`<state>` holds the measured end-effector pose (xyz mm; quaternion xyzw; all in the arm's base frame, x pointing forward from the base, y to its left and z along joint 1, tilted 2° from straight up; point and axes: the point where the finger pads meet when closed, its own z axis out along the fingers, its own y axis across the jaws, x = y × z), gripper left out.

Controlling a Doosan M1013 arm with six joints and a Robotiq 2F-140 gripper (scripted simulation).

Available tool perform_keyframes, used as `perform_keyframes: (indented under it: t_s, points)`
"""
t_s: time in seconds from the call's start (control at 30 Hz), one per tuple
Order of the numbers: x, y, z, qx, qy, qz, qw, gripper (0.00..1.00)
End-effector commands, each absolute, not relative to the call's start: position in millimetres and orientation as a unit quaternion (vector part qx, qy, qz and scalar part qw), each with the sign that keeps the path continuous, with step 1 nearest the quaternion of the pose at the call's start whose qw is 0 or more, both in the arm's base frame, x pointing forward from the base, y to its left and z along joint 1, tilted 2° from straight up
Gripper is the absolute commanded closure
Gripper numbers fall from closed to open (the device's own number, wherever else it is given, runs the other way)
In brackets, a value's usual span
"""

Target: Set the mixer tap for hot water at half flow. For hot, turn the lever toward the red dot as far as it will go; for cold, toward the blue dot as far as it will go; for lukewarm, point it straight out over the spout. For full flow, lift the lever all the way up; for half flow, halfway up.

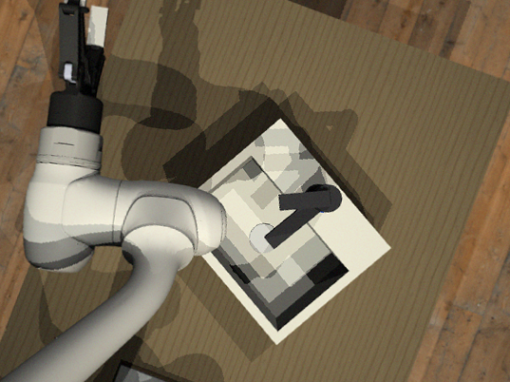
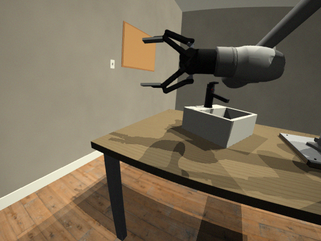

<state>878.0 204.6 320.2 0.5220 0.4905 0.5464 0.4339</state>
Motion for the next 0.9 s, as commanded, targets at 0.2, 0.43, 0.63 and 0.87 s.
perform_keyframes:
  t_s: [0.2,0.43,0.63,0.87]
  points:
    - [906.1,158.3,296.2,0.555,0.565,0.459,0.402,0.0]
    - [908.1,111.9,281.5,0.574,0.621,0.386,0.369,0.0]
    - [898.8,75.6,275.1,0.585,0.657,0.333,0.34,0.0]
    - [880.0,36.8,272.9,0.593,0.691,0.279,0.305,0.0]
